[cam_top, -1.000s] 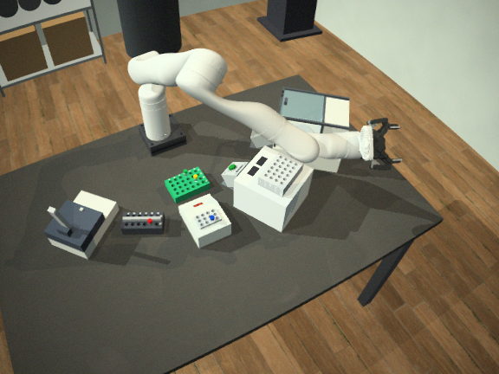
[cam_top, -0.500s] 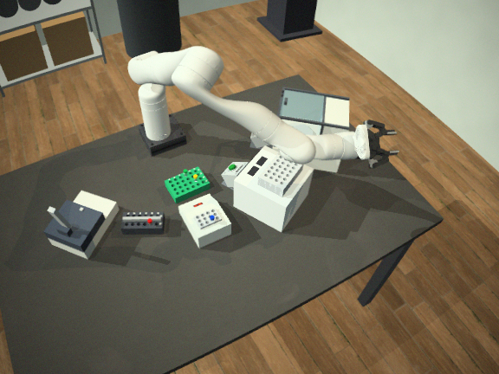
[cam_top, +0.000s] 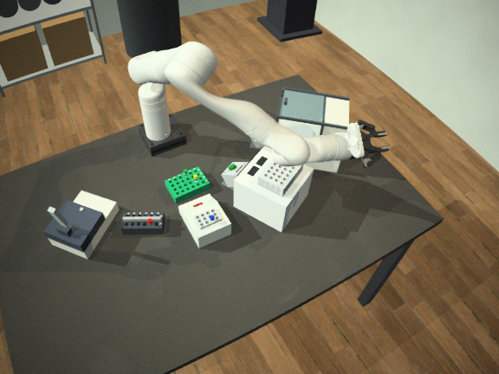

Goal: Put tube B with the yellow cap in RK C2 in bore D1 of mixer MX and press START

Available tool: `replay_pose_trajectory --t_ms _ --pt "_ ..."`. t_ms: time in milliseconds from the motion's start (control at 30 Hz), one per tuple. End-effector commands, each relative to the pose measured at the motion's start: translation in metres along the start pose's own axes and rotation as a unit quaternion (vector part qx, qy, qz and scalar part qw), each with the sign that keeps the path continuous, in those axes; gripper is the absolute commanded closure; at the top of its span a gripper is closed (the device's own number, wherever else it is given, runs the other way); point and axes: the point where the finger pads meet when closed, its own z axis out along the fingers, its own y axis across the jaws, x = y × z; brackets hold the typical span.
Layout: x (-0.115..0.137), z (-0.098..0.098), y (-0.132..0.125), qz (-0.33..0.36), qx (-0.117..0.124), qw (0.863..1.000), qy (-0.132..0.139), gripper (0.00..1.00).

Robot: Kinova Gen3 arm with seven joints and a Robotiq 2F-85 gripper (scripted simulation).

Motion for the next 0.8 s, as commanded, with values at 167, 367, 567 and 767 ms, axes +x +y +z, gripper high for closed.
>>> replay_pose_trajectory --t_ms 167,367,567,767 --pt "-0.002 -0.021 -0.005 -0.031 0.014 0.999 -0.022 0.58" --pt "-0.004 -0.030 -0.008 -0.046 0.021 0.998 -0.033 0.58" --pt "-0.009 -0.042 -0.011 -0.070 0.031 0.996 -0.050 0.58" --pt "-0.014 -0.055 -0.015 -0.092 0.041 0.993 -0.068 0.58"
